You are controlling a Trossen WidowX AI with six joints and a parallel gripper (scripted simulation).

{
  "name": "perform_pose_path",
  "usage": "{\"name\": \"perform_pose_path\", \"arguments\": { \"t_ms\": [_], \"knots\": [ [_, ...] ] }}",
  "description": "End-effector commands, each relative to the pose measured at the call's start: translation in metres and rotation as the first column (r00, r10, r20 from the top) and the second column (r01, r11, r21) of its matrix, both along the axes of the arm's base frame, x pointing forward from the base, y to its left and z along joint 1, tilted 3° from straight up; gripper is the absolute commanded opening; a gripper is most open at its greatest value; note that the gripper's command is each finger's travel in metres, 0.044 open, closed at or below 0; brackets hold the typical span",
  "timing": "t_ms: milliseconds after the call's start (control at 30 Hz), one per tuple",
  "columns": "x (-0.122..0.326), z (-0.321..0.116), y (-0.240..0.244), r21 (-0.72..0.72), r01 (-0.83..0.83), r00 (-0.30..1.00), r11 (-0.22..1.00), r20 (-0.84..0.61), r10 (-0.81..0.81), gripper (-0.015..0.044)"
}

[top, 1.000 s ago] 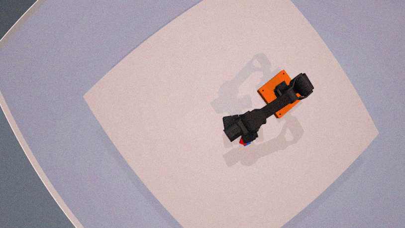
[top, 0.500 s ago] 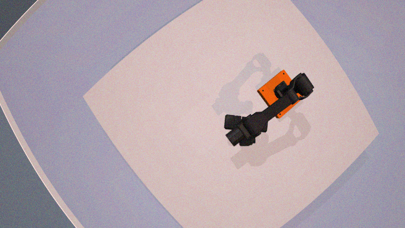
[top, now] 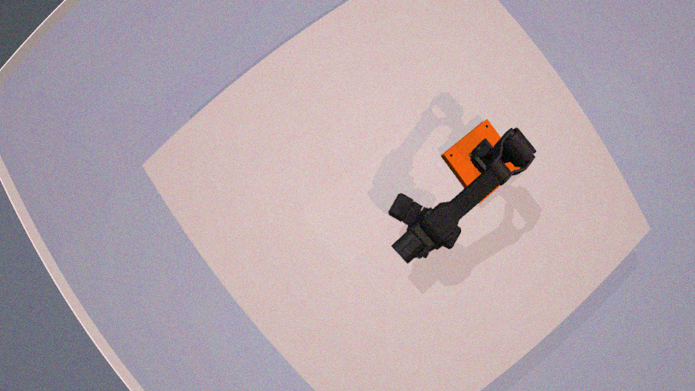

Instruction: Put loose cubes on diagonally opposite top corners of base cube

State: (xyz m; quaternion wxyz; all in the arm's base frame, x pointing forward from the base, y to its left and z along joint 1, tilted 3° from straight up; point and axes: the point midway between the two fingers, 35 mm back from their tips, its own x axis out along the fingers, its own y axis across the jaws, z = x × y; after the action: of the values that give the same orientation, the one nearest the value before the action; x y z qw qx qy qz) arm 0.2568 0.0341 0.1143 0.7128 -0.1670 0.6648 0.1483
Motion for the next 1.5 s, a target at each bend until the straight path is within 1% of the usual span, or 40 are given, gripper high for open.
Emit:
{"name": "perform_pose_path", "arguments": {
  "t_ms": [0, 333, 667, 1067, 1467],
  "knots": [
    [0.005, 0.001, 0.005, 0.005, 0.094, 0.995, 0.996, 0.011, -0.094, 0.0105],
    [0.008, 0.000, 0.022, 0.030, 0.370, 0.929, 0.929, 0.008, -0.370, 0.0105],
    [0.011, -0.001, 0.040, 0.053, 0.615, 0.788, 0.787, -0.001, -0.616, 0.0105],
    [0.012, -0.003, 0.062, 0.076, 0.842, 0.537, 0.534, -0.021, -0.843, 0.0105],
    [0.011, -0.005, 0.085, 0.090, 0.971, 0.225, 0.220, -0.047, -0.973, 0.0105]
  ]
}}
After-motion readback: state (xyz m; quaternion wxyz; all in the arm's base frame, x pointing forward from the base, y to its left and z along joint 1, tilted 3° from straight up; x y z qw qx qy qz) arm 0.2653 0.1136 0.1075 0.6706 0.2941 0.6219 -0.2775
